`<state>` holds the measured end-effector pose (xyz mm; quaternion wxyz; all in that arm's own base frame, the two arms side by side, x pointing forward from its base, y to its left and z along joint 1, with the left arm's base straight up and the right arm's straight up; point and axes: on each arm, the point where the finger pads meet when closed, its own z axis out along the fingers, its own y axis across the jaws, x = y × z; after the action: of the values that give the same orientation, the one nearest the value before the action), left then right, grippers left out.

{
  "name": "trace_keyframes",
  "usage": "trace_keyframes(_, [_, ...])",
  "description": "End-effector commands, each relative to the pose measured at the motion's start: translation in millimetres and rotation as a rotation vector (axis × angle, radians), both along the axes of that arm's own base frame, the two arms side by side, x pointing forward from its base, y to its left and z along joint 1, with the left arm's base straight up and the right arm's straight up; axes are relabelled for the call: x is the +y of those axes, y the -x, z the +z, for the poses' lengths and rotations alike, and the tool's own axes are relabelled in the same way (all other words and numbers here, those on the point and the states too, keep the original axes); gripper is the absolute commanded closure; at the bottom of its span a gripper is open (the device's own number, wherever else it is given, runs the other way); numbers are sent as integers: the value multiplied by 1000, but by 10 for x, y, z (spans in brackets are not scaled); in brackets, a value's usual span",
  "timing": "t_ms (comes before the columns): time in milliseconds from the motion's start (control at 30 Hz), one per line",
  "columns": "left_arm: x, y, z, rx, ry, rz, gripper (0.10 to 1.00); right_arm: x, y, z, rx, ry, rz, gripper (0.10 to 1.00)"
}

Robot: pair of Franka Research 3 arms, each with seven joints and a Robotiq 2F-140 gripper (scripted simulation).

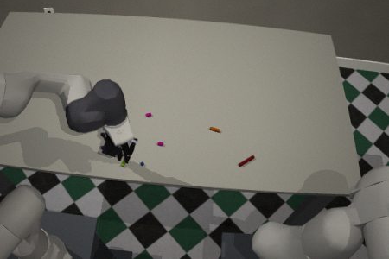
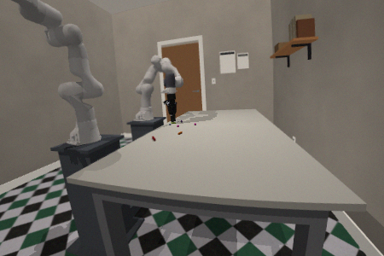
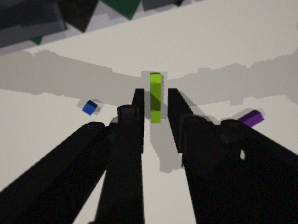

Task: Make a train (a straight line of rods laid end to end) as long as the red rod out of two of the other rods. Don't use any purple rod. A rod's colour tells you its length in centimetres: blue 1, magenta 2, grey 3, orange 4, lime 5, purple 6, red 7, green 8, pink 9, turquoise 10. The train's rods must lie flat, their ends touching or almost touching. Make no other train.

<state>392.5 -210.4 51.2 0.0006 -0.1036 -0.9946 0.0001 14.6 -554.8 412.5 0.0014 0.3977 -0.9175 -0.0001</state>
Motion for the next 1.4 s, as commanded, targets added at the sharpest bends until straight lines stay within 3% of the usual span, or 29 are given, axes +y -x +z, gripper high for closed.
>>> trace_keyframes(0, [0,0,-4,-1,0,6,867,5,-2,5,-3,-1,-6,98])
trace_keyframes(733, [0,0,-10,-1,0,6,867,5,-2,5,-3,-1,-6,98])
trace_keyframes(1367, [0,0,-138,-1,0,6,867,5,-2,5,-3,-1,-6,98])
